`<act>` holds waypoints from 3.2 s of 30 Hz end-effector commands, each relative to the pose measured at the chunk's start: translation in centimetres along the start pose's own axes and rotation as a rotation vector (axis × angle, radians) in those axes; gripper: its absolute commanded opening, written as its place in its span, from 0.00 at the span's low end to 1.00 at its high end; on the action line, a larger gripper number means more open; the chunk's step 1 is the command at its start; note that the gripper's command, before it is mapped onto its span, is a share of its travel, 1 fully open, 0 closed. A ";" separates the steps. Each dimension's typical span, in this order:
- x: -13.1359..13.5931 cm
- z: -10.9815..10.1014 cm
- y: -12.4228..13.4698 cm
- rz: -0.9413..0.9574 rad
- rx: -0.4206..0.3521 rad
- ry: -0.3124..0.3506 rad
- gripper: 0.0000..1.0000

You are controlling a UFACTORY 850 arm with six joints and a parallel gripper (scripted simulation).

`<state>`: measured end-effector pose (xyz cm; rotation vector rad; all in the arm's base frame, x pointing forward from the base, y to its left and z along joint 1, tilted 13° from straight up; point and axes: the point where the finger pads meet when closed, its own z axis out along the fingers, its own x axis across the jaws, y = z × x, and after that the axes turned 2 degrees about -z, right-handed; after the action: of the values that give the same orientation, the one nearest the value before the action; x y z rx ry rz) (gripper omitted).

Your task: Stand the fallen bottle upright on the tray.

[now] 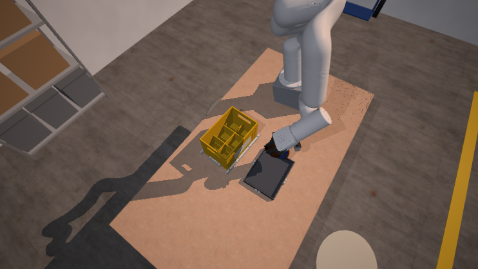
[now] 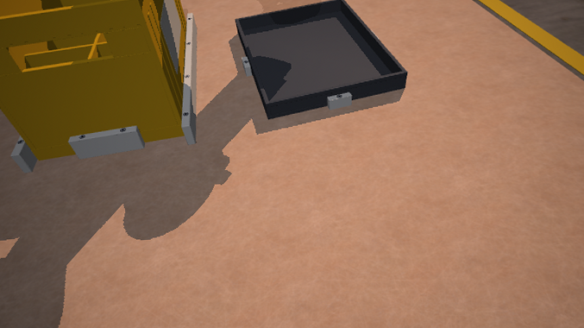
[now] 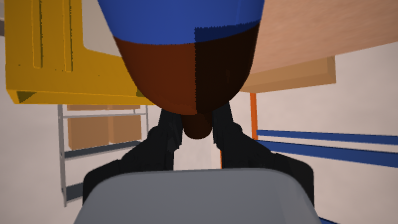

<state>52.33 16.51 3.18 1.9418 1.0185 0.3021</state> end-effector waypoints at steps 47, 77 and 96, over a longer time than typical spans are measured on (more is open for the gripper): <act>0.1 -0.2 0.0 0.002 -0.115 0.000 0.00; 0.1 -0.3 -0.1 0.003 -0.266 -0.004 0.00; 0.1 -0.3 -0.1 0.003 -0.268 -0.004 0.00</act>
<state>52.15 16.75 3.22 1.7014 0.9230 0.4125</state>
